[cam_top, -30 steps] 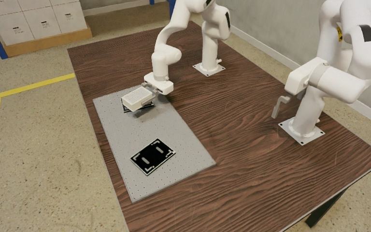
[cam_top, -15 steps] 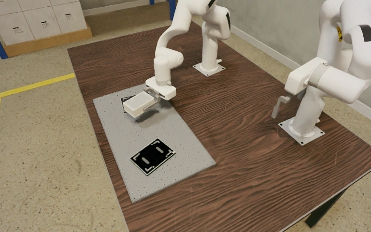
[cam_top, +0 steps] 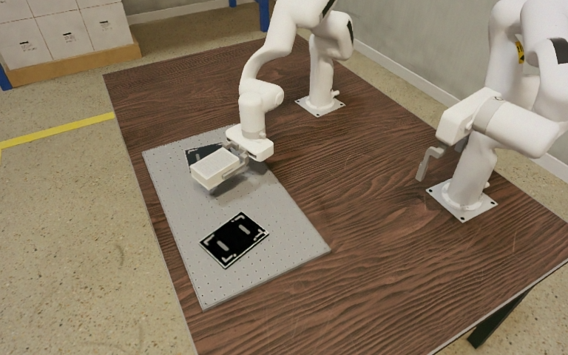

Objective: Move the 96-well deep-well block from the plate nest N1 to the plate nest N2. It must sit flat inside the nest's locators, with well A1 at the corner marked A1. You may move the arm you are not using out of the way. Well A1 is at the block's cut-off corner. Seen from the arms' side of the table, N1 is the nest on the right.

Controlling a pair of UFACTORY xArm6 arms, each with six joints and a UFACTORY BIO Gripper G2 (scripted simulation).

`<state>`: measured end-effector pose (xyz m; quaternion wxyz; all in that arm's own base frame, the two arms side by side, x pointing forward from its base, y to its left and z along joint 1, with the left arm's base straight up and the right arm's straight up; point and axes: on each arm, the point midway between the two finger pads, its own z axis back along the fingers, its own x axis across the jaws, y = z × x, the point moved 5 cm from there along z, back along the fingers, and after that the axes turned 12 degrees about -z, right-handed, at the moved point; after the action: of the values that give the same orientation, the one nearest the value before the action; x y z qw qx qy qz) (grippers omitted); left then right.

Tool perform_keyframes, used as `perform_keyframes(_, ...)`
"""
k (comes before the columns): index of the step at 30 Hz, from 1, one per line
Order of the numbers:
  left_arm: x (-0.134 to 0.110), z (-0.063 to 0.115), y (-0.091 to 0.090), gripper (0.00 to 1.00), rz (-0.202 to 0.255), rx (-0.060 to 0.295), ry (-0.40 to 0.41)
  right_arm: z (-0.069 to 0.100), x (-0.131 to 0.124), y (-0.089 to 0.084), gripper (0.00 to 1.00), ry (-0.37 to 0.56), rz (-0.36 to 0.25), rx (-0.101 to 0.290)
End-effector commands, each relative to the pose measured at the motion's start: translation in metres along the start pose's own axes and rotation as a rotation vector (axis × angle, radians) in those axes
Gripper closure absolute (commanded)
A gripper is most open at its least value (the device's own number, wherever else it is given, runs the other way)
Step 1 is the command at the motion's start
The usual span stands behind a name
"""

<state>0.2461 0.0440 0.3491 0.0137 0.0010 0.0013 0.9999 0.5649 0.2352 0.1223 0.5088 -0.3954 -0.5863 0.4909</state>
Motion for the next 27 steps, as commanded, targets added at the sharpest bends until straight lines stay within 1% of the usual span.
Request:
perform_keyframes(1, 0.000, 0.001, 0.000, 0.00, 0.000, -0.002, 0.002, -0.009, 0.014, 0.001, 1.00, 0.000, -0.001, -0.004)
perform_keyframes(5, 0.000, 0.001, 0.000, 0.00, 0.000, -0.002, 0.002, -0.015, 0.026, 0.003, 1.00, 0.000, -0.001, -0.004)
perform_keyframes(7, 0.000, 0.001, 0.000, 0.00, 0.000, -0.002, 0.002, -0.015, 0.026, 0.003, 1.00, 0.000, -0.001, -0.004)
perform_keyframes(22, 0.000, 0.001, 0.000, 0.00, 0.000, -0.002, 0.002, -0.038, 0.070, 0.012, 1.00, 0.000, -0.001, -0.004)
perform_keyframes(24, 0.000, 0.001, 0.000, 0.00, 0.000, -0.002, 0.002, -0.038, 0.070, 0.012, 1.00, 0.000, -0.001, -0.004)
perform_keyframes(27, 0.000, 0.001, 0.000, 0.00, 0.000, -0.002, 0.002, -0.042, 0.078, 0.014, 1.00, 0.000, -0.001, -0.004)
